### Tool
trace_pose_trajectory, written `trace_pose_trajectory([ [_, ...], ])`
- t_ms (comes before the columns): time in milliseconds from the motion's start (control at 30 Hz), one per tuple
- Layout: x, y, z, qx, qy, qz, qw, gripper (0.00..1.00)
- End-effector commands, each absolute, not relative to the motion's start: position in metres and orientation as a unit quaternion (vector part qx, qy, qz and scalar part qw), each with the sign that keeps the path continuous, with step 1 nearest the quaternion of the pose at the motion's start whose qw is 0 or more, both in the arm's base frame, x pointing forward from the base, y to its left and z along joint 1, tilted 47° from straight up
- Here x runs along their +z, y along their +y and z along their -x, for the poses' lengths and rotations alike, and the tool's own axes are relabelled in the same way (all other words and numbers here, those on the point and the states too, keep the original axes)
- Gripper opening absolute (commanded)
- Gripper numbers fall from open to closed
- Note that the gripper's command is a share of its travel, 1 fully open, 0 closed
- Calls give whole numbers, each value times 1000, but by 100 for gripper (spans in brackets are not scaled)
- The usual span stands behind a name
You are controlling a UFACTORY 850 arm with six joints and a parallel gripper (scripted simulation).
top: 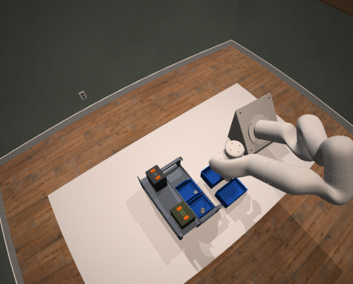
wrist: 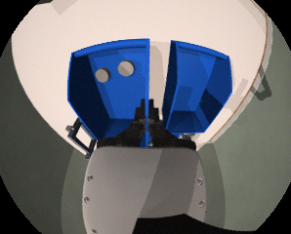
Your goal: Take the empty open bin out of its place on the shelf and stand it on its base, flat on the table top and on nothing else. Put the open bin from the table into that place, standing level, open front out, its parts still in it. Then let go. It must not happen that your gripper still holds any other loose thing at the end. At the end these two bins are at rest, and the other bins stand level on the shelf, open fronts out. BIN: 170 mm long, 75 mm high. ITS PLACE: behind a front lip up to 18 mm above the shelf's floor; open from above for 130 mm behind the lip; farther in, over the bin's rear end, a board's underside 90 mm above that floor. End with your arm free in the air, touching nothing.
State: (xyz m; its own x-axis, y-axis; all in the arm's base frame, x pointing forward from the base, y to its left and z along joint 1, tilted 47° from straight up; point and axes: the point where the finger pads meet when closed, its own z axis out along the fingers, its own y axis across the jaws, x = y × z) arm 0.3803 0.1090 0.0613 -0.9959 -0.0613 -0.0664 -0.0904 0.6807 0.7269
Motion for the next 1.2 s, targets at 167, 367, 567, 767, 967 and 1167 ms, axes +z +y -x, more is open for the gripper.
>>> trace_pose_trajectory([
  [167, 51, 99, -381, 397, 917, 41, 19, 0],
  [367, 16, 68, -382, 397, 917, 41, 19, 0],
  [567, -22, 34, -383, 397, 917, 40, 19, 0],
  [767, -36, 22, -383, 397, 917, 40, 19, 0],
  [967, -38, 20, -383, 397, 917, 40, 19, 0],
  [1167, -38, 20, -383, 397, 917, 40, 19, 0],
])
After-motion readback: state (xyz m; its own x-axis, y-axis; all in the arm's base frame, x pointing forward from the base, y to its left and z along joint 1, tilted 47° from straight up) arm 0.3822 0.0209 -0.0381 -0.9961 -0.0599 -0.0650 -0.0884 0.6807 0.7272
